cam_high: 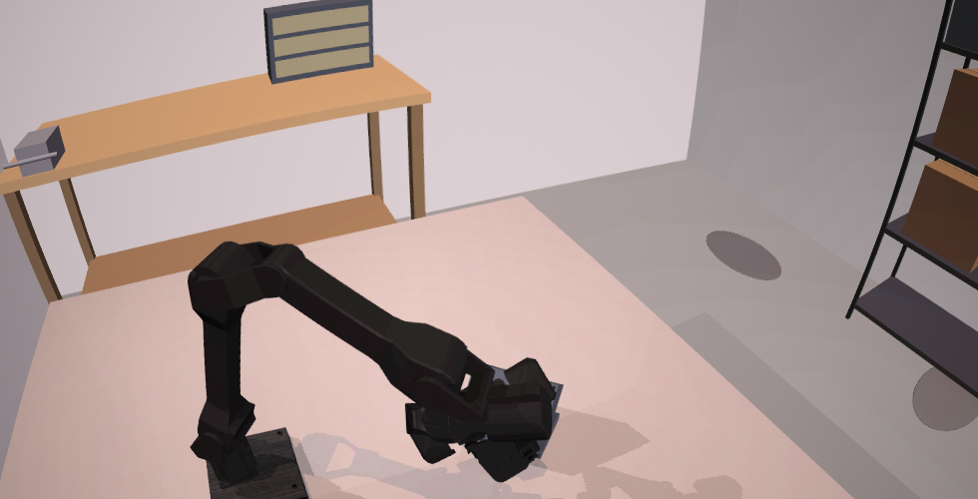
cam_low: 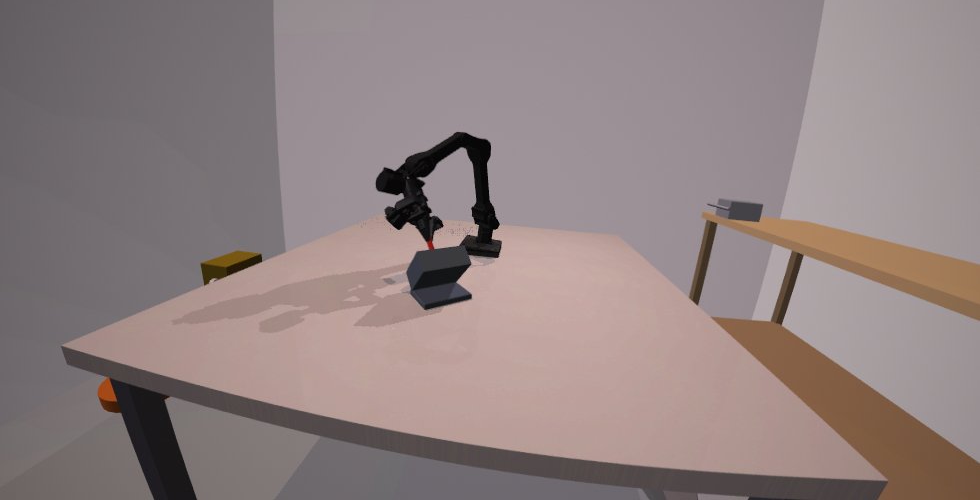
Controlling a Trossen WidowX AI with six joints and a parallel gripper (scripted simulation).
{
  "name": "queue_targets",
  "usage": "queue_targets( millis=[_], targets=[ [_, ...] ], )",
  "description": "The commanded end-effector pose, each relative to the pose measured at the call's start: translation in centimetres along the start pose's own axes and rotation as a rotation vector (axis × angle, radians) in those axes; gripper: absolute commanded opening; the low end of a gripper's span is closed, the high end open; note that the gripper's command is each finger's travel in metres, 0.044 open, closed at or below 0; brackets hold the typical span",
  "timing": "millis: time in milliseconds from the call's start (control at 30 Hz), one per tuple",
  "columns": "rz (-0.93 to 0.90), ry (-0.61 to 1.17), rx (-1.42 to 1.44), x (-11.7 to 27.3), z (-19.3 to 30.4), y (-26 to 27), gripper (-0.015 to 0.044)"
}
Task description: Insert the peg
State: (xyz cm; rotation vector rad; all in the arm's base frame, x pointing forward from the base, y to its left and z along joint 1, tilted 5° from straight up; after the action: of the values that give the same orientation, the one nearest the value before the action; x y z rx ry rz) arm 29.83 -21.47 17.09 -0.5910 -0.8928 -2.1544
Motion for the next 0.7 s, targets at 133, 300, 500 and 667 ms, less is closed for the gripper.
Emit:
queue_targets(
  millis=[133, 300, 500, 667],
  targets=[
    [0.0, -0.001, -0.001, -0.5, 0.0, 0.0, 0.0],
    [0.0, 0.0, -0.001, -0.8, -0.1, 0.0, 0.0],
    [0.0, 0.0, -0.001, -1.3, -0.1, 0.0, 0.0],
    [-0.001, 0.0, -0.001, -1.6, -0.1, 0.0, 0.0]
  ],
)
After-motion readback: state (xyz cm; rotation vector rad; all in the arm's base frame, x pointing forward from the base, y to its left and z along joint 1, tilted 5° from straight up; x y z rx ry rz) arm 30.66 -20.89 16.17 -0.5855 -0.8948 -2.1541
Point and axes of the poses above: the point midway between the two fingers, 35 mm back from their tips, its own x axis back along the fingers, its own y axis across the jaws, z = x × y, the point moved 8 cm from there along x, back along the fingers, and after that the axes turned 12 degrees about -x, right-handed, at the moved point
